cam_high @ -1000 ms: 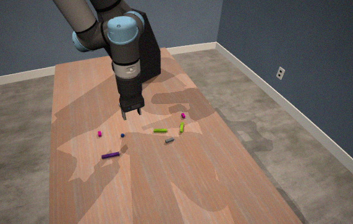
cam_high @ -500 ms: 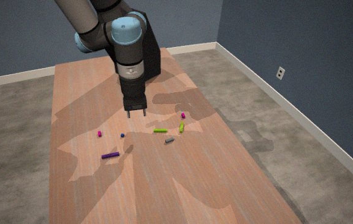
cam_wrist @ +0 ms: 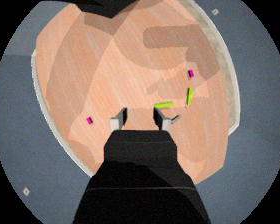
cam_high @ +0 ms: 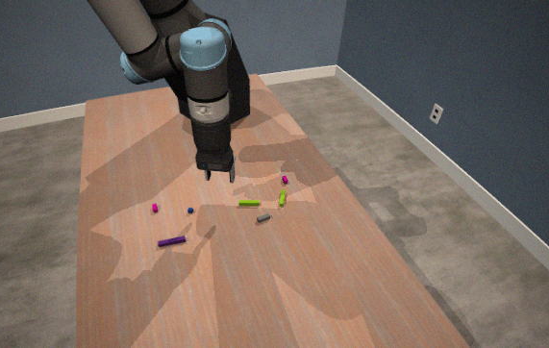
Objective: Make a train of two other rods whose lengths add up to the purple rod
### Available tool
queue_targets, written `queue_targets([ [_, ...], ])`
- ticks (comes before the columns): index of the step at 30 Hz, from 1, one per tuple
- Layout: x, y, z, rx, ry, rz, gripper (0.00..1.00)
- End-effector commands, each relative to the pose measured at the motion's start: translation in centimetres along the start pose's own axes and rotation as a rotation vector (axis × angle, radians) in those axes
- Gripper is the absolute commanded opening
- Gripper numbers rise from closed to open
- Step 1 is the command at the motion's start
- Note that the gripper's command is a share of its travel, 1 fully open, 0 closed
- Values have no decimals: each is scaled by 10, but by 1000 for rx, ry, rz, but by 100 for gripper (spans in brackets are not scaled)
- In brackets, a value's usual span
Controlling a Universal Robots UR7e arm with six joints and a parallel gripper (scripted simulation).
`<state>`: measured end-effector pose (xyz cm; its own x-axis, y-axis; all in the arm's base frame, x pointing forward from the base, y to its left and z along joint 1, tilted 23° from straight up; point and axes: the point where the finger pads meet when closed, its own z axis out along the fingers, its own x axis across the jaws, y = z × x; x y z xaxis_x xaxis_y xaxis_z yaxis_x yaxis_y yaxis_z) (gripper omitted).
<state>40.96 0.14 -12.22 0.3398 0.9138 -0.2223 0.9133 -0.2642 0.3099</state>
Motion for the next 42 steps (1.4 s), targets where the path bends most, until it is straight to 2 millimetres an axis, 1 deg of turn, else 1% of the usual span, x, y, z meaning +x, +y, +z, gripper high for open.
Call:
queue_targets([
  [1, 8, 1, 1, -4, -9, 147, 100],
  [15, 25, -2, 3, -6, -9, 450, 100],
  [17, 25, -2, 3, -6, -9, 450, 100],
  [19, 29, -3, 4, -7, -8, 527, 100],
  [32, 41, -3, 6, -8, -8, 793, 100],
  [34, 41, -3, 6, -8, -8, 793, 100],
  [37, 46, -3, 7, -9, -7, 890, 100],
  [42, 50, -3, 8, -9, -7, 989, 100],
])
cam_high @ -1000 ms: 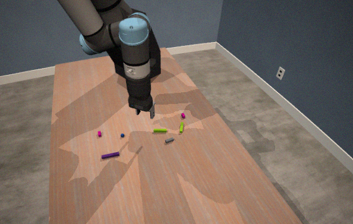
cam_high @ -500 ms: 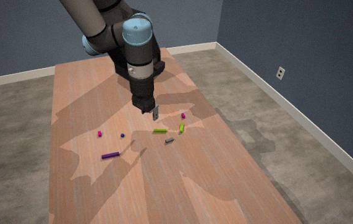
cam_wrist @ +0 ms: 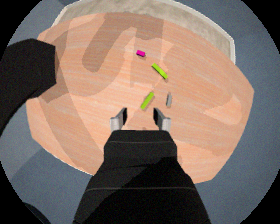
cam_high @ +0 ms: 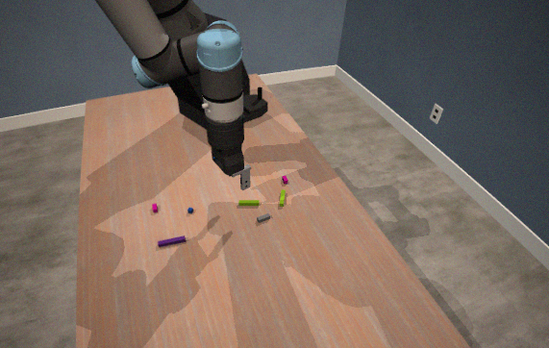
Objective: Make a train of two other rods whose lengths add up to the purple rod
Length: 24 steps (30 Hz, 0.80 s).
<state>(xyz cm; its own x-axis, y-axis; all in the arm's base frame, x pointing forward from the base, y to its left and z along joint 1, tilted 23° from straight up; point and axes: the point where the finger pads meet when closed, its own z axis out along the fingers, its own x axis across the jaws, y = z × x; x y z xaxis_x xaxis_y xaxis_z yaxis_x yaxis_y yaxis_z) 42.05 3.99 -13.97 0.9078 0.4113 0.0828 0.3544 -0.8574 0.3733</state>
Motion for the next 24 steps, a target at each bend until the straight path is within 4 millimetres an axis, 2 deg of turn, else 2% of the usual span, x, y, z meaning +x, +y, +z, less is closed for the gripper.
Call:
queue_targets([
  [1, 7, -4, 1, -10, -2, 167, 100],
  [24, 18, -14, 4, -11, 1, 533, 100],
])
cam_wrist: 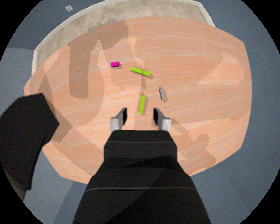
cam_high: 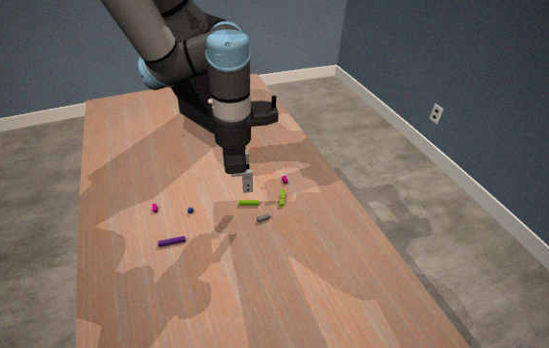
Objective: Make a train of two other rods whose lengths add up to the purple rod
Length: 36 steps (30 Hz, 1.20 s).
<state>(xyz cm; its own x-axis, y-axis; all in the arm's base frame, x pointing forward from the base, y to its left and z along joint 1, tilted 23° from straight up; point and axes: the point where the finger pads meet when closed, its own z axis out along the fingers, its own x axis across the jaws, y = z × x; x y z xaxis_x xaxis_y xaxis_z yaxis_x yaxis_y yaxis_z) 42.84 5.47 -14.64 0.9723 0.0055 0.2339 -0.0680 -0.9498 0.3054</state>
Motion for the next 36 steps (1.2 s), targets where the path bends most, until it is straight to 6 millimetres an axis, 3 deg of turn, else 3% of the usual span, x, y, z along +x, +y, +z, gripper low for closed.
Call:
queue_targets([
  [1, 4, -3, 0, -7, 3, 91, 100],
  [22, 5, -4, 0, -7, 4, 149, 100],
  [23, 5, -4, 0, -7, 4, 149, 54],
  [36, 5, -4, 0, -7, 4, 148, 54],
])
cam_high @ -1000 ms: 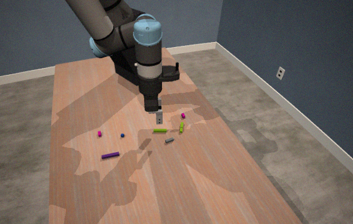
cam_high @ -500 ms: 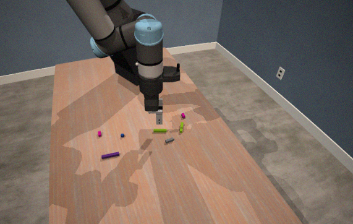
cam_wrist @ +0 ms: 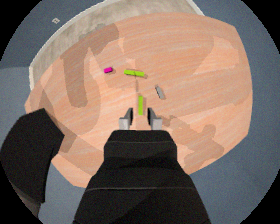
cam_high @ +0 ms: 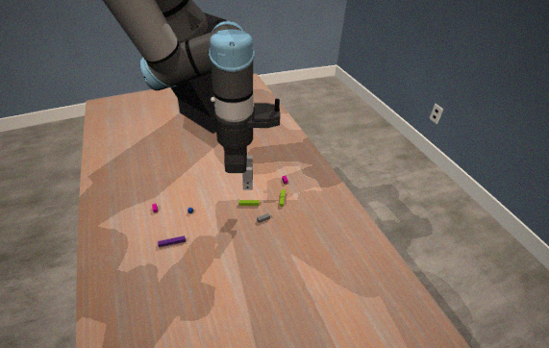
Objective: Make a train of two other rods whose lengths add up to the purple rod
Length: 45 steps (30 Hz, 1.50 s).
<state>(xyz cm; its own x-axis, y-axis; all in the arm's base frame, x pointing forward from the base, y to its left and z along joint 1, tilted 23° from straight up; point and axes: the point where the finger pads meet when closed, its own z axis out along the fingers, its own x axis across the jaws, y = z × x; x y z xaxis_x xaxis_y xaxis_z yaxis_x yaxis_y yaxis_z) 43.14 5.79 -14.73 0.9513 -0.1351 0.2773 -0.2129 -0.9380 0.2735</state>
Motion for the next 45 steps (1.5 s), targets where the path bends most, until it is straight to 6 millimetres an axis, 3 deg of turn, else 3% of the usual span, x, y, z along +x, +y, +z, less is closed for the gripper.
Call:
queue_targets([
  [1, 2, -1, 0, 0, 4, 0, 54],
  [34, 3, -1, 3, 0, 4, 1, 54],
  [45, 3, -1, 15, 0, 3, 2, 54],
])
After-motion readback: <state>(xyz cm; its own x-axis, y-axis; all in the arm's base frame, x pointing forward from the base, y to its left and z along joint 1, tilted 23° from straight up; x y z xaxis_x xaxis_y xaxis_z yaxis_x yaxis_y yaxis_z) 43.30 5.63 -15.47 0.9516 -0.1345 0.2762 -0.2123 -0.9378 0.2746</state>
